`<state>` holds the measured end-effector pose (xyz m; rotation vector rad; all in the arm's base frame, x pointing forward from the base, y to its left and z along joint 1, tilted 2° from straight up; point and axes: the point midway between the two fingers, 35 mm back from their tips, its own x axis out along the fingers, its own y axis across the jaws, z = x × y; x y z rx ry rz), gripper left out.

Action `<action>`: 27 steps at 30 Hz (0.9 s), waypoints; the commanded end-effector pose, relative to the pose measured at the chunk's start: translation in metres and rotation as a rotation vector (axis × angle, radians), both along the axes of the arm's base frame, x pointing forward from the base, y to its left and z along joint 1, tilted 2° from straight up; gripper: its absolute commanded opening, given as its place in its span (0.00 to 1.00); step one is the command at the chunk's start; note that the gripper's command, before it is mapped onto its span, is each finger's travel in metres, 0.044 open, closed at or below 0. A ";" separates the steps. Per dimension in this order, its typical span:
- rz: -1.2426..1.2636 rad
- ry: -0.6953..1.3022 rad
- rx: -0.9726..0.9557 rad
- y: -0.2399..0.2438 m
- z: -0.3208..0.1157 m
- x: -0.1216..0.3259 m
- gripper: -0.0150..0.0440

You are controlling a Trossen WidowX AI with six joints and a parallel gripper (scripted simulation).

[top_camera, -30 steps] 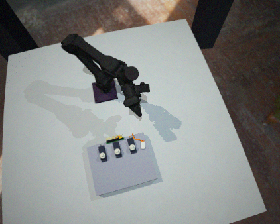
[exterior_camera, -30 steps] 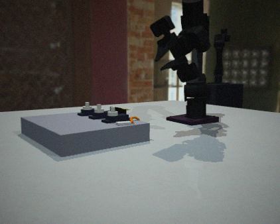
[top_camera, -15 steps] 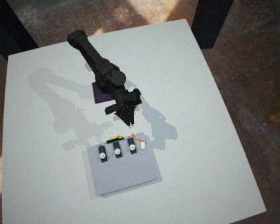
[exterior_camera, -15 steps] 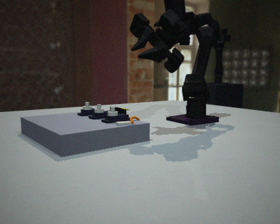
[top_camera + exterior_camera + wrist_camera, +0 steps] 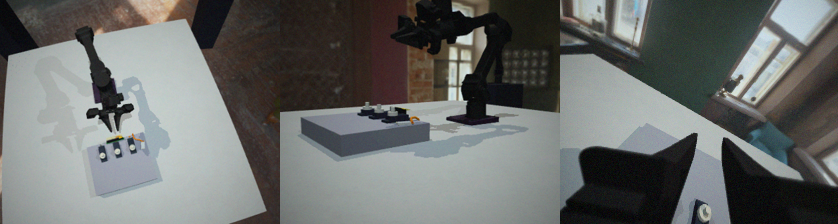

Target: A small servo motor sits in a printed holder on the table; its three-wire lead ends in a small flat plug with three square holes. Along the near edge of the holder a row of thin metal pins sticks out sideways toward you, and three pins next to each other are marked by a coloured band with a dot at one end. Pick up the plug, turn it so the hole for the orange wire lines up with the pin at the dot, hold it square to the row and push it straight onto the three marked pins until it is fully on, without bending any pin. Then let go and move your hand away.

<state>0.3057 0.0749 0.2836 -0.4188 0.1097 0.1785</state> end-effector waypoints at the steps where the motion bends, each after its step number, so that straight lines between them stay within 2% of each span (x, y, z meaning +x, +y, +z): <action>1: -0.050 -0.039 0.123 -0.019 0.012 0.005 0.45; 11: -0.161 -0.166 0.413 -0.072 0.044 0.009 0.45; 13: -0.159 -0.150 0.417 -0.071 0.043 0.011 0.45; 27: -0.156 0.287 0.489 -0.024 -0.002 0.062 0.45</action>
